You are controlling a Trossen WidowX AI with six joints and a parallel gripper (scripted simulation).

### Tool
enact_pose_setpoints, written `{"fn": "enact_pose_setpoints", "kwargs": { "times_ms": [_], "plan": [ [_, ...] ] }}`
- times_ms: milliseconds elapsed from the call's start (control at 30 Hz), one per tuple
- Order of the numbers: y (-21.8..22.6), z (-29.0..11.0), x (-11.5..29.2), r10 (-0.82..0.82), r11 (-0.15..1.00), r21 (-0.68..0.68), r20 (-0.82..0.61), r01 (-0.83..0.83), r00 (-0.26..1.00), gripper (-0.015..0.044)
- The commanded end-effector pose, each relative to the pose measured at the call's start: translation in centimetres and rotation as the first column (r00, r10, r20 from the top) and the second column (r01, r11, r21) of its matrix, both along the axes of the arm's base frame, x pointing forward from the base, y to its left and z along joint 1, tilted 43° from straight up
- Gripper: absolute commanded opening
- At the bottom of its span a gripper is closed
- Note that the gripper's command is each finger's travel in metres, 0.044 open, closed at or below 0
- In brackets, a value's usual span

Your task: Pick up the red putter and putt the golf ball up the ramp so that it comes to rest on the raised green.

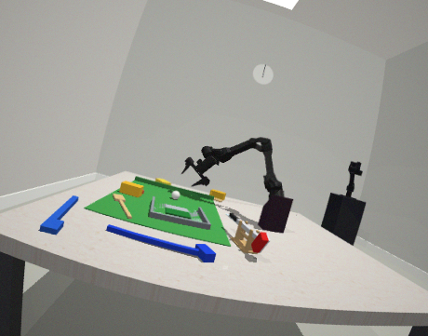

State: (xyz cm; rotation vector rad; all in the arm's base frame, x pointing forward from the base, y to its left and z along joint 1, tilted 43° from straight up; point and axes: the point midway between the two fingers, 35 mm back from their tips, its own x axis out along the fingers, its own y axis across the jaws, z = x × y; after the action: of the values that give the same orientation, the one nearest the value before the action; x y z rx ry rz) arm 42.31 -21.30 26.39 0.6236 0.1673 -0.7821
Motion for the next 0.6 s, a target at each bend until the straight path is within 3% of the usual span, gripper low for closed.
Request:
{"fn": "enact_pose_setpoints", "kwargs": {
  "times_ms": [0, 233, 400, 567],
  "plan": [
    [4.3, -4.4, 1.8, 0.140, 0.989, -0.032, -0.183, -0.148, 0.973, 0.0440],
    [13.7, -12.4, 3.2, 0.392, 0.868, -0.055, -0.535, -0.494, 0.749, 0.0440],
    [20.8, -18.2, 2.0, 0.486, 0.675, -0.003, -0.751, -0.738, 0.447, 0.0440],
    [27.1, -23.5, -1.0, 0.453, 0.411, 0.115, -0.887, -0.904, 0.094, 0.0440]
  ]
}}
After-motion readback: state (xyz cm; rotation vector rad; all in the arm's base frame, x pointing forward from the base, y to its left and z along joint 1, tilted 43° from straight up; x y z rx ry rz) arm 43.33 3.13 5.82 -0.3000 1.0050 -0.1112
